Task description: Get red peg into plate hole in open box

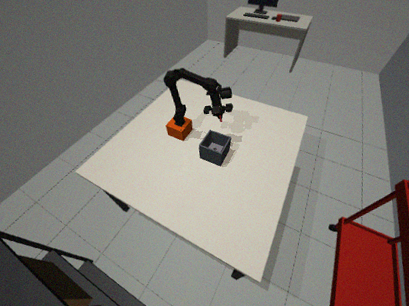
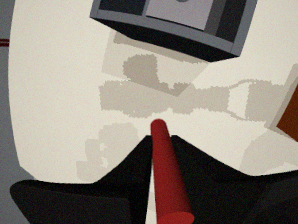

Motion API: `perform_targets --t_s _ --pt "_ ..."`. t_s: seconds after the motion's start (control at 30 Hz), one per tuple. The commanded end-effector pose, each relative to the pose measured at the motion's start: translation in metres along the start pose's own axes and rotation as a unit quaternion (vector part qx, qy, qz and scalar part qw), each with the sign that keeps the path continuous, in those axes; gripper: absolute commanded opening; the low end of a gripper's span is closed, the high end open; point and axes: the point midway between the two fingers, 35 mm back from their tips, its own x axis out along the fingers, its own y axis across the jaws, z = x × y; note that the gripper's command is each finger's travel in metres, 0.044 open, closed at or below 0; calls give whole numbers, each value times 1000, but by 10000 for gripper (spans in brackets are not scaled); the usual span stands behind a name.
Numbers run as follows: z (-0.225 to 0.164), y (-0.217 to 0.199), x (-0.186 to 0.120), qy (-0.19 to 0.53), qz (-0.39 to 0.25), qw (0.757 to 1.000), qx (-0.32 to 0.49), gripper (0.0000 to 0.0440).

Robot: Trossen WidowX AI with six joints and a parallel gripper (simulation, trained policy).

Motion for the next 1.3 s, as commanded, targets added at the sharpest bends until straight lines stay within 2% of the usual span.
perform_targets --t_s 0.0,0.63,1.27 --pt "16 3 -5 -14 0 1000 4 0" --pt "80 -1 -2 -42 -40 998 21 0" --pt "126 -9 20 -36 -78 996 25 0"
